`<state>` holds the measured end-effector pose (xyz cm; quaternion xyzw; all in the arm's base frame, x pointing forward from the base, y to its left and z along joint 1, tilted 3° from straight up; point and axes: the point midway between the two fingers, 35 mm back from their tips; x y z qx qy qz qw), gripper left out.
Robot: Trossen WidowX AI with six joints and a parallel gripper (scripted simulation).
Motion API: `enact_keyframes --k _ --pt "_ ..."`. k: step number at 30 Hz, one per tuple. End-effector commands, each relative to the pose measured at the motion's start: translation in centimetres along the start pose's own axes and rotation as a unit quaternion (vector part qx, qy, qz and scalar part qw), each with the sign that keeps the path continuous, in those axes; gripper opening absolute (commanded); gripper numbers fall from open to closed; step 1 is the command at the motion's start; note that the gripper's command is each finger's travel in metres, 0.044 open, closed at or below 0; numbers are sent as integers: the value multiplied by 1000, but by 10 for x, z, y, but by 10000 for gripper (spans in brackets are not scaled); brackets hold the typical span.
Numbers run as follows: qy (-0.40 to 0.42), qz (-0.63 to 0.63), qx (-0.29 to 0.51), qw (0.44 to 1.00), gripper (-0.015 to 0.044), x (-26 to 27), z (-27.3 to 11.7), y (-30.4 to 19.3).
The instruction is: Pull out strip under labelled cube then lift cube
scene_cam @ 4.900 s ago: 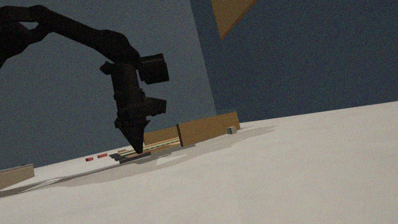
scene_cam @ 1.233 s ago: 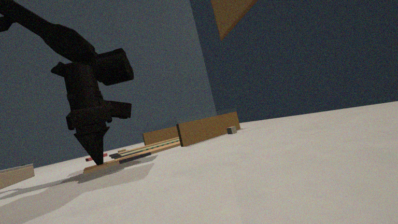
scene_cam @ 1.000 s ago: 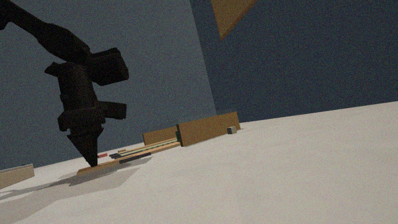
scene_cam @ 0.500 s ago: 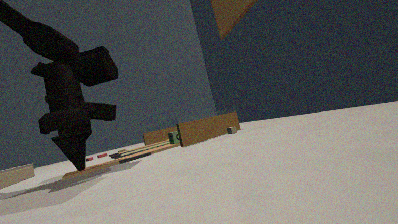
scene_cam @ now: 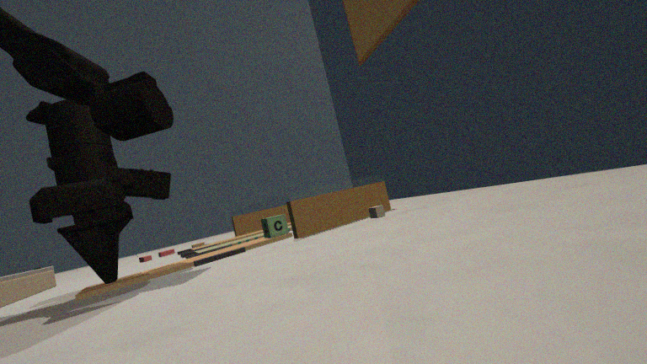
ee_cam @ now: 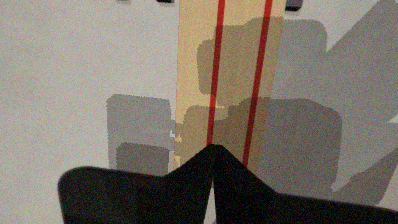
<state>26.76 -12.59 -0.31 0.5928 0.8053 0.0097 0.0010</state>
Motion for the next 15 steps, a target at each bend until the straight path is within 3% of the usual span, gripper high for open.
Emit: enact_keyframes --k 1,15 --pt "7 1 17 1000 0 4 7 -16" --pt "7 1 17 1000 0 7 6 -35"
Point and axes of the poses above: the point midway between the two fingers, 35 mm back from their tips, its own z axis out along the fingers, its own x axis across the jaws, y = z × x, and after that the axes turned 8 degrees about -z, right-handed
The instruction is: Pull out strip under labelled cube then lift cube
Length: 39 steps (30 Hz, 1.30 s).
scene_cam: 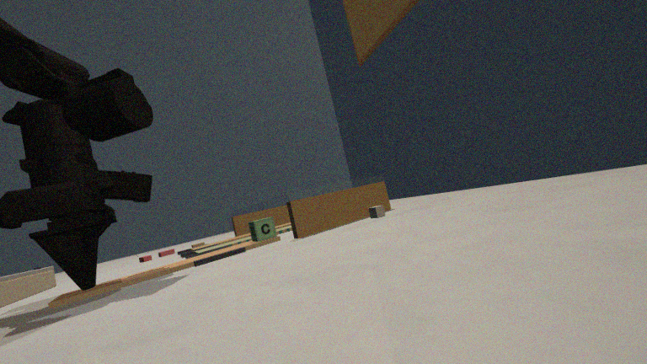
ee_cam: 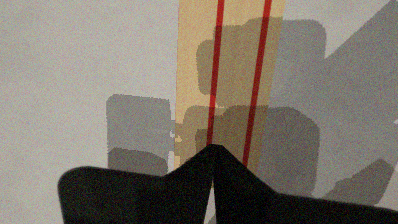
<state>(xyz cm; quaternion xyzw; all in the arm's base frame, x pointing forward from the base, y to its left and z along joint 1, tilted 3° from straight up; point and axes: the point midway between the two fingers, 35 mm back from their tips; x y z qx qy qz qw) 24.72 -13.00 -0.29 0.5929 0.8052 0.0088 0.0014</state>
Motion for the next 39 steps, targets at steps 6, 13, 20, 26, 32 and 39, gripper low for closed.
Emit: enact_keyframes --k 6,13,20,26,32,39 --pt "8 1 17 1000 0 6 7 -22" --pt "8 1 17 1000 0 7 6 -30" --pt "8 1 17 1000 0 7 6 -30" --pt "8 1 17 1000 0 7 6 -30" --pt "8 1 17 1000 0 7 6 -30" --pt "8 1 17 1000 0 7 6 -30"
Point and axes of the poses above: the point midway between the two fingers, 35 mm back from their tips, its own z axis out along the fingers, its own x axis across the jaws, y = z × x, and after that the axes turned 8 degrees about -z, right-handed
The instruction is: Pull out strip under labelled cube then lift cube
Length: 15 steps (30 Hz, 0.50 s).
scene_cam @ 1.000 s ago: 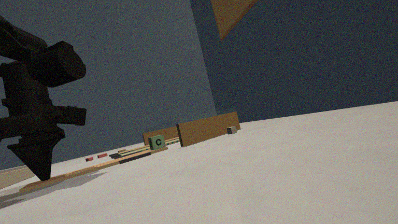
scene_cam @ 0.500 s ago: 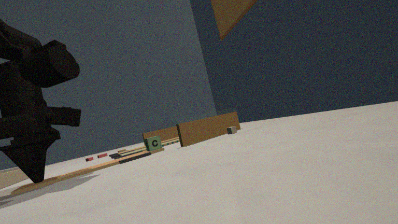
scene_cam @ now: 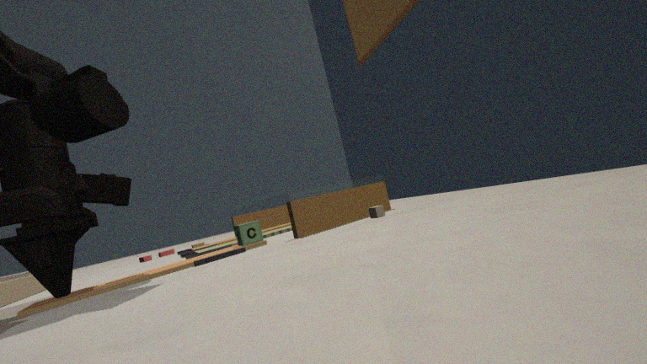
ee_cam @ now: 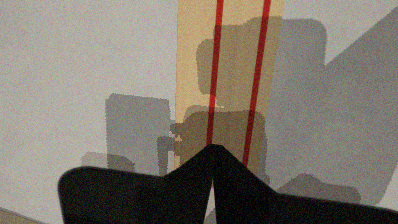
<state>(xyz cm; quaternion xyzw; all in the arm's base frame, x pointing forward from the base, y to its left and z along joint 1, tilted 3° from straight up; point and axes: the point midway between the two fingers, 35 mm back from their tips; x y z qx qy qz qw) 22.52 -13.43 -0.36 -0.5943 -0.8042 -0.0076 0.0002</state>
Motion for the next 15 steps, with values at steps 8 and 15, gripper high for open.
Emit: enact_keyframes --k 8,15 --pt "7 0 16 1000 0 4 6 -8" --pt "5 0 12 1000 0 -1 -33 2"
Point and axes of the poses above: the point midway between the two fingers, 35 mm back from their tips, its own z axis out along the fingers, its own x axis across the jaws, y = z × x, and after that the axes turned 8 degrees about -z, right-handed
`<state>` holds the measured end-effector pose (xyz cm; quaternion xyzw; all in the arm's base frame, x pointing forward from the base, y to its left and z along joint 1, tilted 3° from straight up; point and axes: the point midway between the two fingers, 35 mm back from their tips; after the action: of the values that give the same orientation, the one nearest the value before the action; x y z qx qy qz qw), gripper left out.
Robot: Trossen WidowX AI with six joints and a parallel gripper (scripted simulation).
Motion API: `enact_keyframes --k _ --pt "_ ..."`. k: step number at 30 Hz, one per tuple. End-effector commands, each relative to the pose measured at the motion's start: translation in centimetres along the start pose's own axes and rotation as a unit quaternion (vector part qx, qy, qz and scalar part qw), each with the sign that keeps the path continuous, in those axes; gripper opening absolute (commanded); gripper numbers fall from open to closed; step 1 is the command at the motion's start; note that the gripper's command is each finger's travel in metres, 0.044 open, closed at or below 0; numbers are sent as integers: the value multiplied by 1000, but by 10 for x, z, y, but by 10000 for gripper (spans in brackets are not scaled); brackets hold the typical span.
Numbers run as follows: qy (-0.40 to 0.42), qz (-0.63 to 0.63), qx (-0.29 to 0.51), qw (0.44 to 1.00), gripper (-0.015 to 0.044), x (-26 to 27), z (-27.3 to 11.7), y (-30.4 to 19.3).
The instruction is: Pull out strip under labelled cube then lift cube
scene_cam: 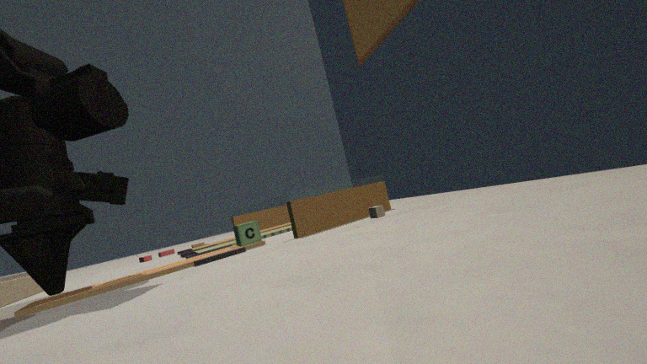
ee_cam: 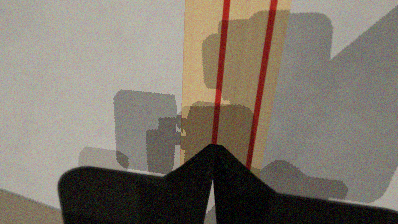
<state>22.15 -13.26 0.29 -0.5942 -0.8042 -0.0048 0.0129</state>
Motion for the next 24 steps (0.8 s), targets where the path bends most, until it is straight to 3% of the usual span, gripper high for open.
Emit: enact_keyframes --k 1,6,22,24 --pt "-2 0 5 1000 0 -3 -34 5" --pt "-2 0 5 1000 0 -3 -36 5" --pt "-2 22 3 1000 420 -9 -39 63" --pt "-2 22 3 1000 440 -10 -40 70"
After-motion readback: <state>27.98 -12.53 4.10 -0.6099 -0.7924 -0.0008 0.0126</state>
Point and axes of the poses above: the point midway between the two fingers, 35 mm back from their tips, its own z axis out along the fingers, its own x axis across the jaws, y = z × x, and after that the axes turned 8 degrees about -z, right-handed
